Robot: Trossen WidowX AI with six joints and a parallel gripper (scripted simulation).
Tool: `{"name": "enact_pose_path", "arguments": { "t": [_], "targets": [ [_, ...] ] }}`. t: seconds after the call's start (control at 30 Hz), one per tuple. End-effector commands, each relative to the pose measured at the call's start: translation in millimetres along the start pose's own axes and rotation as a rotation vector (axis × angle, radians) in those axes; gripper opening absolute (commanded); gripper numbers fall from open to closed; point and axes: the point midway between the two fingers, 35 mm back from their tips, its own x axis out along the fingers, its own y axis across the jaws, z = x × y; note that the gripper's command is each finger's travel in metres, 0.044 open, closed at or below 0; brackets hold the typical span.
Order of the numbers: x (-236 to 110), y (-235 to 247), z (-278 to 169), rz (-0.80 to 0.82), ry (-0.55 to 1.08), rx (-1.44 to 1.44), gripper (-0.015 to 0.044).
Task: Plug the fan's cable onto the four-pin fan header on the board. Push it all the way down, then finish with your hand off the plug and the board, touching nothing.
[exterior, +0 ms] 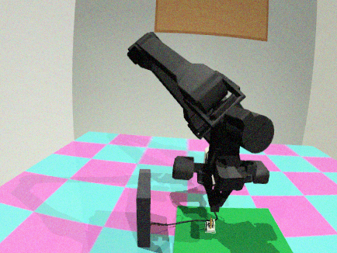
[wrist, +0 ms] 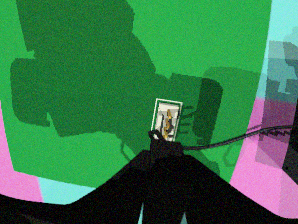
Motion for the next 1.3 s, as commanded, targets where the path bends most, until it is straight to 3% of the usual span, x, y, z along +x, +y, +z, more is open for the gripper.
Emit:
{"name": "enact_pose_path", "arguments": {
  "t": [0.0,1.03,1.27],
  "targets": [
    [0,-3,1,-0.003,-0.002,0.021,0.0],
    [-2,-4,12,-0.003,-0.002,0.021,0.0],
    [20,-4,12,-0.004,-0.002,0.021,0.0]
  ]
}}
